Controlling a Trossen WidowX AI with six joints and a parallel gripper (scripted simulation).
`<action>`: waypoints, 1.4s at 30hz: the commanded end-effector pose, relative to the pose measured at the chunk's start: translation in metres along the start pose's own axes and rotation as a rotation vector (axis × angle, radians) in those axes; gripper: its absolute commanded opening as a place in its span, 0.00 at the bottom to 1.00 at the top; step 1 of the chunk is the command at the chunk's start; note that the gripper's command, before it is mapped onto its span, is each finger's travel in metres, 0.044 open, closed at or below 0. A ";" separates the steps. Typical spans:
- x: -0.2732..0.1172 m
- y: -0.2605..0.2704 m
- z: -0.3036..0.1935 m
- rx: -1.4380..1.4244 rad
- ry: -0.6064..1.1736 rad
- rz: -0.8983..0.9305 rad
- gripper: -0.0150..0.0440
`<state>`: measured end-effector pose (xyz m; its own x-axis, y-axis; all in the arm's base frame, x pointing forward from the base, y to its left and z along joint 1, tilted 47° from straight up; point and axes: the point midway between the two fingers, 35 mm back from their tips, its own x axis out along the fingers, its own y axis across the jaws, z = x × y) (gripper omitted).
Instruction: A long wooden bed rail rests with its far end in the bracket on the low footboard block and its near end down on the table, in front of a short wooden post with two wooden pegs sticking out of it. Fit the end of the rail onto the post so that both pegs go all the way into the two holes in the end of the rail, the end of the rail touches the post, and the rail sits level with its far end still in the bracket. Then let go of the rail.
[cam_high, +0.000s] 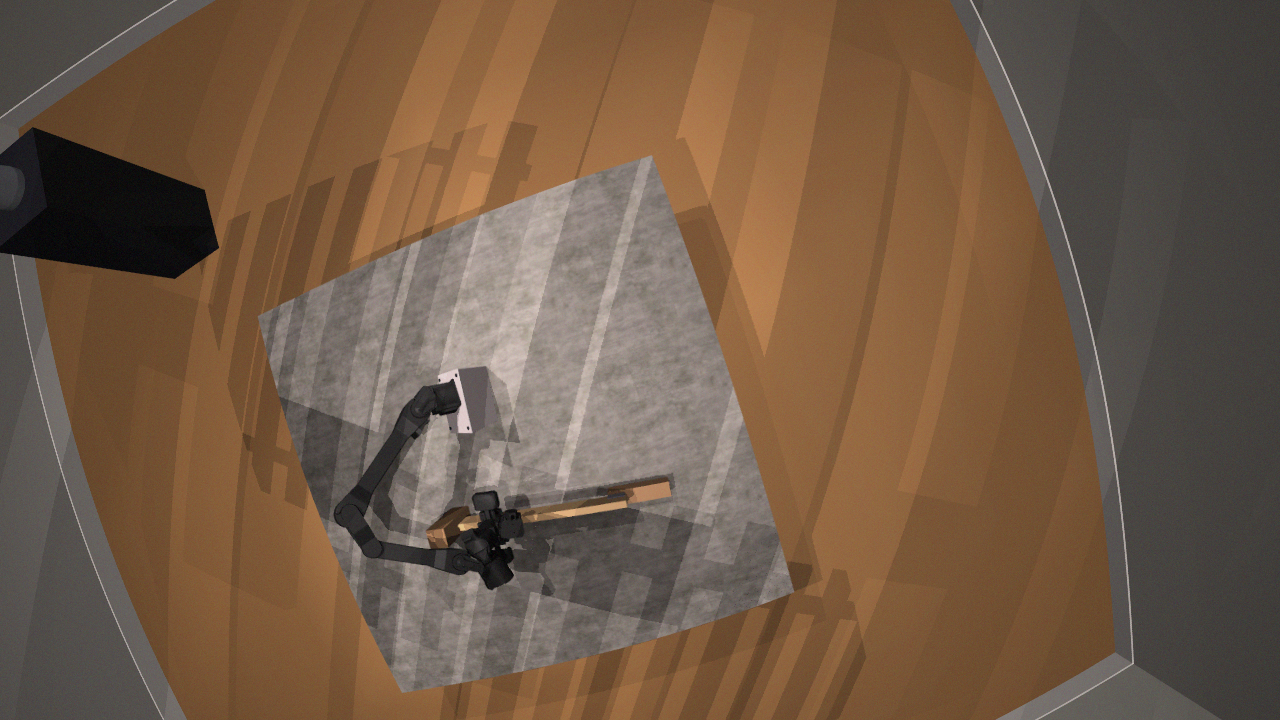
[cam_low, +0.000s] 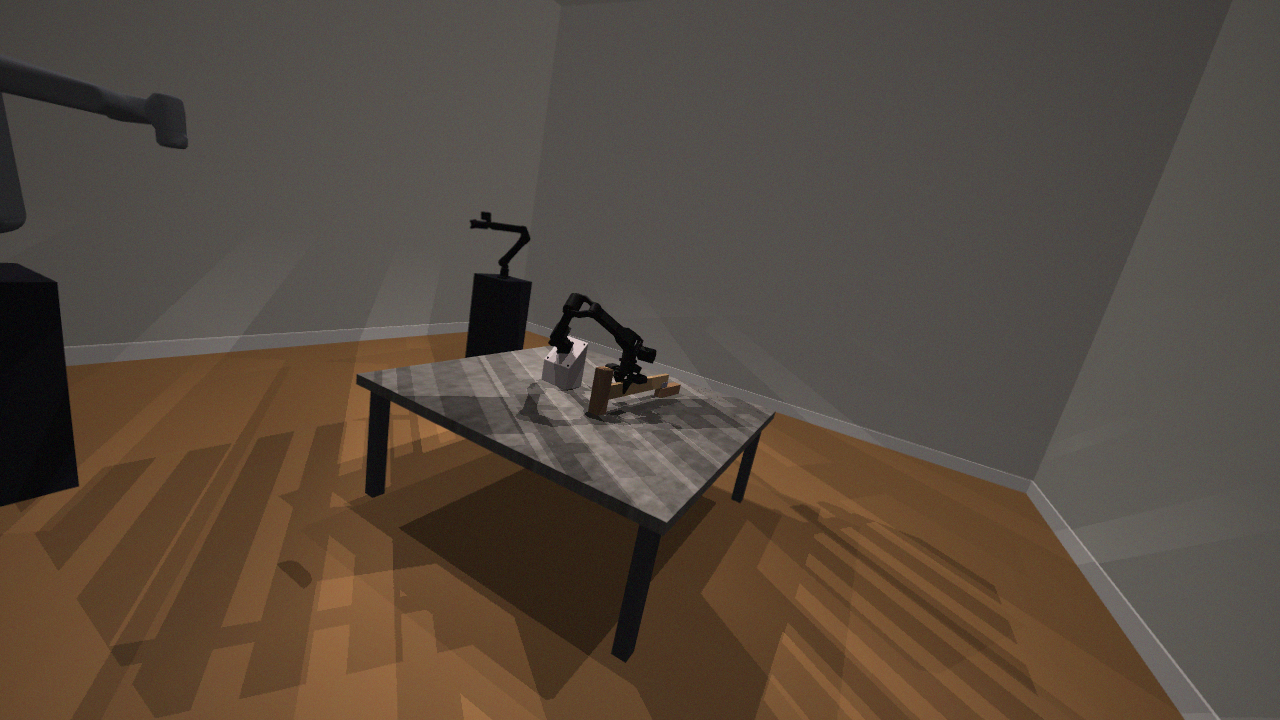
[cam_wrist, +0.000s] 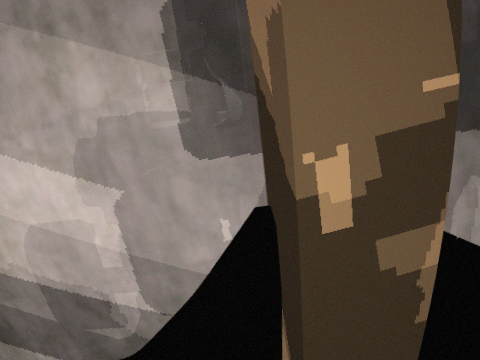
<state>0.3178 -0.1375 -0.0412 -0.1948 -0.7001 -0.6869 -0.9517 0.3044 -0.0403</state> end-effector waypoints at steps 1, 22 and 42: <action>-0.002 -0.001 -0.002 -0.002 -0.001 -0.006 0.25; -0.002 -0.001 -0.009 -0.002 -0.001 -0.006 0.25; 0.000 0.000 -0.008 0.000 0.000 0.000 0.97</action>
<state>0.3158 -0.1427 -0.0352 -0.1945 -0.6998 -0.6874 -0.9518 0.3042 -0.0404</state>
